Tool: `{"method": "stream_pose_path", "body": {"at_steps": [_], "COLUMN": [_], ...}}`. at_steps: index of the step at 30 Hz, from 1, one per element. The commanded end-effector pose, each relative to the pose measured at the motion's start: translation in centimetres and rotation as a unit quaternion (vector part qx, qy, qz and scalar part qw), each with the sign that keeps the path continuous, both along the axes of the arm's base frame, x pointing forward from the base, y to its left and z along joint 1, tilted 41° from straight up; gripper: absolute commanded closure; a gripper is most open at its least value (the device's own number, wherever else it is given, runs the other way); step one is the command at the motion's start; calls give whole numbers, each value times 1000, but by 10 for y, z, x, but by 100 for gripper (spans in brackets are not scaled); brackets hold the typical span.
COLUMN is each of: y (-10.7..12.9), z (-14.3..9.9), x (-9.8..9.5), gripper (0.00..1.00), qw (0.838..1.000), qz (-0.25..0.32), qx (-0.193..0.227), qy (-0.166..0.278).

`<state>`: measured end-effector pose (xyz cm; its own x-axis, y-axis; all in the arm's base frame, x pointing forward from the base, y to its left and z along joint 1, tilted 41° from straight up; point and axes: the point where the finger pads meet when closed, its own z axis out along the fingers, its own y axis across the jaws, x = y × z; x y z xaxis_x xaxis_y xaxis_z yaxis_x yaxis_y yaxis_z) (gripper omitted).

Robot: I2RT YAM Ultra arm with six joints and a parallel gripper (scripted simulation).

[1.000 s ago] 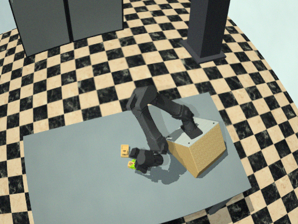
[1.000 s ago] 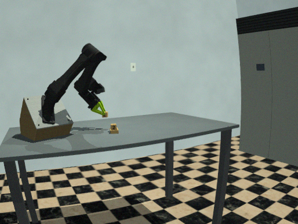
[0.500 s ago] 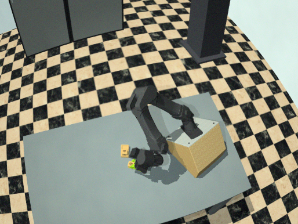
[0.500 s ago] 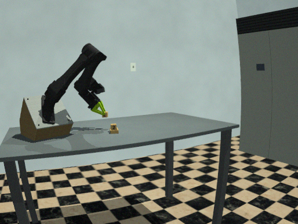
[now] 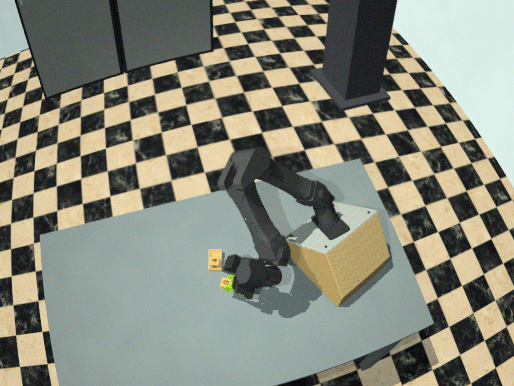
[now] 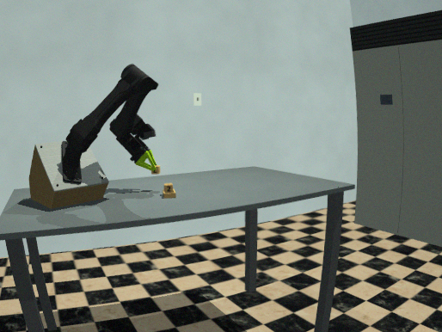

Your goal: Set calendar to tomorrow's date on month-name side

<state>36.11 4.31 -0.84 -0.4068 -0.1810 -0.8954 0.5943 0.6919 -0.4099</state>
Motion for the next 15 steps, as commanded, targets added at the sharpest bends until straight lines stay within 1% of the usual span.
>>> {"method": "stream_pose_path", "body": {"at_steps": [1,8,15], "y": [16,18,21], "z": [12,10,7], "x": [7,10,15], "gripper": [74,74,74], "qw": [1000,1000,999], "qz": [9,10,5], "qx": [15,23,46], "qy": [-22,-13,13]}}
